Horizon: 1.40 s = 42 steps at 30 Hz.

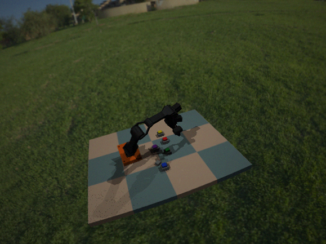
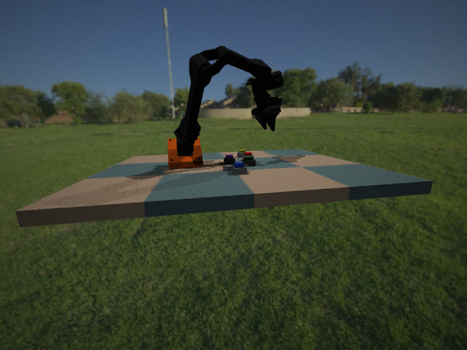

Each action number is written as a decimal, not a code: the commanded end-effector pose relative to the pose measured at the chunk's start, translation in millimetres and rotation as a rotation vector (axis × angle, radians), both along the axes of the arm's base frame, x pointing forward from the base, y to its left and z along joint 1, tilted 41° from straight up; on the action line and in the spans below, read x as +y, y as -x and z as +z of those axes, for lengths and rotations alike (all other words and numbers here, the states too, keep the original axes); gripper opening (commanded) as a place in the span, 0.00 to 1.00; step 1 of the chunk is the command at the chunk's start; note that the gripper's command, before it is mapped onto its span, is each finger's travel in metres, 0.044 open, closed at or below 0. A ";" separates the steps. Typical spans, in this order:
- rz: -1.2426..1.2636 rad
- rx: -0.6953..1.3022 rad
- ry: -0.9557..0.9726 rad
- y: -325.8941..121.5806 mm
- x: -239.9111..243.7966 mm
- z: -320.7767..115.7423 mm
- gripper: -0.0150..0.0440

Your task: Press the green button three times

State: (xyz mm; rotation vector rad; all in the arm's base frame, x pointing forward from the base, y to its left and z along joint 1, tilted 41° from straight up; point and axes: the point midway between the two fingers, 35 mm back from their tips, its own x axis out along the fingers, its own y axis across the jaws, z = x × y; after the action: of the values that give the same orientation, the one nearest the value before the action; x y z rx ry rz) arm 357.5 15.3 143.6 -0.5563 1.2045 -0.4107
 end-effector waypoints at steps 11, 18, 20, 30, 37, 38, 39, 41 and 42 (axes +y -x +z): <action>-0.254 0.180 0.050 86.0 -18.1 -17.7 0.93; -0.254 0.178 0.052 84.6 -57.1 -61.8 0.67; -0.254 0.178 0.053 84.9 -58.9 -63.6 0.58; -0.254 0.178 0.053 84.9 -58.9 -63.6 0.29; -0.254 0.178 0.053 84.9 -58.9 -63.6 0.29; -0.254 0.178 0.053 84.9 -58.9 -63.6 0.29; -0.254 0.178 0.053 84.9 -59.0 -63.8 0.29; -0.254 0.178 0.053 84.7 -60.3 -65.4 0.29; -0.254 0.178 0.053 84.6 -61.4 -66.6 0.29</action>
State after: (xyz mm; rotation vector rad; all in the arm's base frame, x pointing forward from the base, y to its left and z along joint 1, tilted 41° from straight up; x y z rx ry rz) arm 272.4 -43.9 79.0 -0.4893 1.4467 -0.6199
